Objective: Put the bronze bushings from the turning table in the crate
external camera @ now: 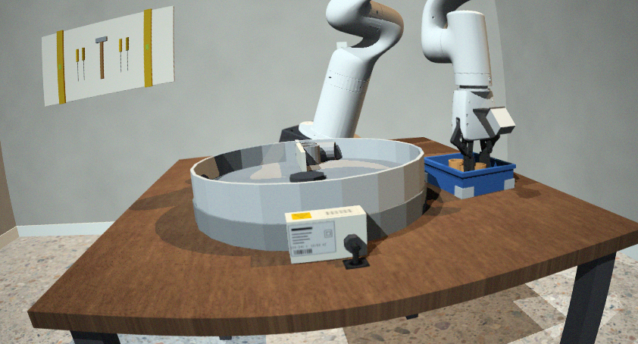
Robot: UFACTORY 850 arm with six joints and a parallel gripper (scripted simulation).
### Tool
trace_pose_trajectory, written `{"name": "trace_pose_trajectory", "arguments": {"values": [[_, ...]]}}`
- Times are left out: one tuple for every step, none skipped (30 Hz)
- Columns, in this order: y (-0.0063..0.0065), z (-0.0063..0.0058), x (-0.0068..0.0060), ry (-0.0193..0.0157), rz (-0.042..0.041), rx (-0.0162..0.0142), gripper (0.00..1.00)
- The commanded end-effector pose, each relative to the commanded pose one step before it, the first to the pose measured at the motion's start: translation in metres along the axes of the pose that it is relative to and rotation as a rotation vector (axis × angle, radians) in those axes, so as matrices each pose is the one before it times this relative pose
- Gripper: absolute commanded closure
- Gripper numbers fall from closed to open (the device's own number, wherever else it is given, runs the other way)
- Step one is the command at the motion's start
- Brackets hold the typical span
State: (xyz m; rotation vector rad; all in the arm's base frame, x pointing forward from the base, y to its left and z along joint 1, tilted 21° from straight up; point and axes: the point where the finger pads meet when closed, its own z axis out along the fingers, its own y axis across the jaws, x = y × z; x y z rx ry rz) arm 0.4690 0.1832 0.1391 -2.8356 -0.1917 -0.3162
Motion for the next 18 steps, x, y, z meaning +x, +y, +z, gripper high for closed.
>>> {"name": "trace_pose_trajectory", "arguments": {"values": [[-0.00012,-0.00036,0.00069,0.00146,-0.00015,0.00021,1.0],[0.0,0.00006,0.0,0.0,0.0,0.0,1.0],[0.0,0.0001,0.0,0.0,0.0,0.0,1.0],[0.0,0.00013,0.0,0.0,0.0,0.0,1.0],[0.0,0.00017,0.0,0.0,0.0,0.0,1.0],[0.0,0.00021,0.0,0.0,0.0,0.0,1.0],[0.0,0.00024,0.0,0.0,0.0,0.0,1.0],[0.0,0.00027,0.0,0.0,0.0,0.0,1.0],[0.0,0.0,0.0,0.0,0.0,0.0,1.0],[0.0,0.0,0.0,0.0,0.0,0.0,1.0],[0.0,0.0003,0.0,0.0,0.0,0.0,1.0],[0.0,0.00033,0.0,0.0,0.0,0.0,1.0],[0.0,0.00035,0.0,0.0,0.0,0.0,1.0],[0.0,0.00036,0.0,0.0,0.0,-0.00001,1.0],[0.0,0.00037,0.0,0.0,0.0,-0.00001,1.0],[0.0,0.00036,0.0,0.0,0.0,0.00001,1.0],[0.0,0.00036,0.0,0.0,0.0,0.00001,1.0],[0.0,0.00034,0.0,0.0,0.0,0.0,1.0]]}}
